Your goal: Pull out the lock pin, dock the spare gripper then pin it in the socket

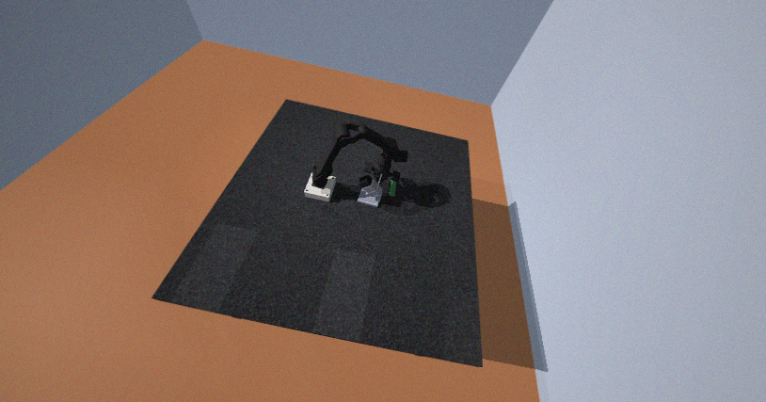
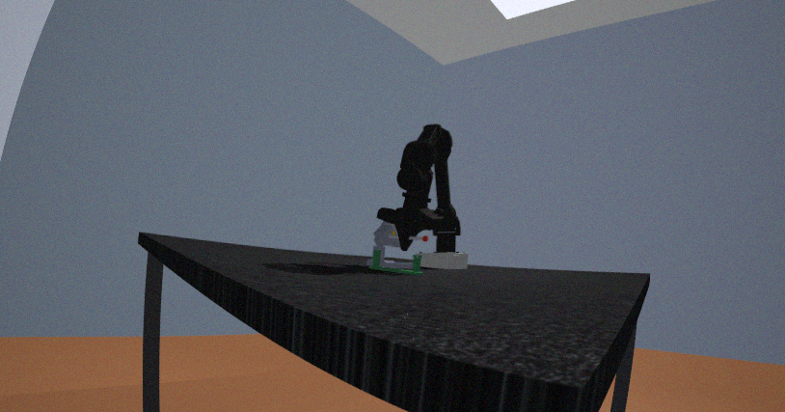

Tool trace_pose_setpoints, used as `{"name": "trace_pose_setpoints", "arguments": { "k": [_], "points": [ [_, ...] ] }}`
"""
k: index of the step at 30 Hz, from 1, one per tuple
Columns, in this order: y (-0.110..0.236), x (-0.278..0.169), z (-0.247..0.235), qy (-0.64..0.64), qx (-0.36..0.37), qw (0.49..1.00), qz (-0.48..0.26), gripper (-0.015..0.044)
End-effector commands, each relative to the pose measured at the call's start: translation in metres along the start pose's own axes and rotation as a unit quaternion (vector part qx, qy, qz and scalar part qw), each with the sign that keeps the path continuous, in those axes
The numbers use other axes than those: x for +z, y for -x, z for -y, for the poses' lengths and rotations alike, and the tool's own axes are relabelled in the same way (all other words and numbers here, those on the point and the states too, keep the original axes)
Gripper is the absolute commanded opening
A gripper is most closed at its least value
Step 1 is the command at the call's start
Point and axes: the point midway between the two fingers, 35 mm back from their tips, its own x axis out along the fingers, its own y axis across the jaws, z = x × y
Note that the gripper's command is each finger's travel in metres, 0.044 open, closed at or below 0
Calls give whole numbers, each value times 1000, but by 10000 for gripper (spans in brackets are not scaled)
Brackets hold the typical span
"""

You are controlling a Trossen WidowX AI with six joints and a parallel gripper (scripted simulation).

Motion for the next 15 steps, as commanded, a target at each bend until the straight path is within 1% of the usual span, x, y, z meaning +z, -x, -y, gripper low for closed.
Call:
{"name": "trace_pose_setpoints", "arguments": {
  "k": [1, 15],
  "points": [
    [1, -3, 0, 1, -1, 1000, 3, 0],
    [-2, -13, 1, 2, 2, 1000, 3, 0]
  ]
}}
